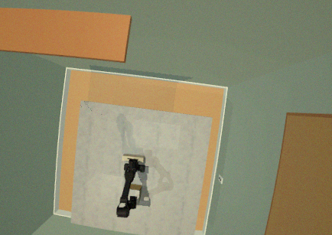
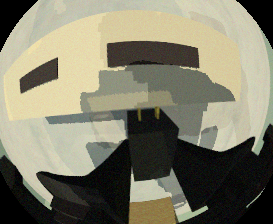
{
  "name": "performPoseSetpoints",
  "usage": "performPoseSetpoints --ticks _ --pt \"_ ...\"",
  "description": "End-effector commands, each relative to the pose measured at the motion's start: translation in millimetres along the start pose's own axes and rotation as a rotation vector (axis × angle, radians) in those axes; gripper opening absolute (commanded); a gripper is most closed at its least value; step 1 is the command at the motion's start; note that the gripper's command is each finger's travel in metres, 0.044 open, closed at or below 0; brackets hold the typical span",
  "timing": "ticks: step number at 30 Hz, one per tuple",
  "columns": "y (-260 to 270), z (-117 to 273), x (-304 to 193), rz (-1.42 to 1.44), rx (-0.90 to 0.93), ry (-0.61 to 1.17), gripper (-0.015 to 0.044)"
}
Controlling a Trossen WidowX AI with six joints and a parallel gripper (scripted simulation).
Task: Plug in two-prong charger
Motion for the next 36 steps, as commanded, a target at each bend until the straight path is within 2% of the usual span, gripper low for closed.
performPoseSetpoints --ticks 1,36 --pt "0.0 0.5 1.0 -0.003 0.004 -0.001 0.0" --pt "-1.3 1.4 9.5 -0.003 0.004 -0.001 0.0"
Point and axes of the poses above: the point midway between the two fingers, 35 mm back from their tips, its own z axis back along the fingers, its own y axis across the jaws, x = y × z, the point moved 9 cm from there along z, back along the fingers, and after that the axes turned 9 degrees about z, right-handed, at the moved point
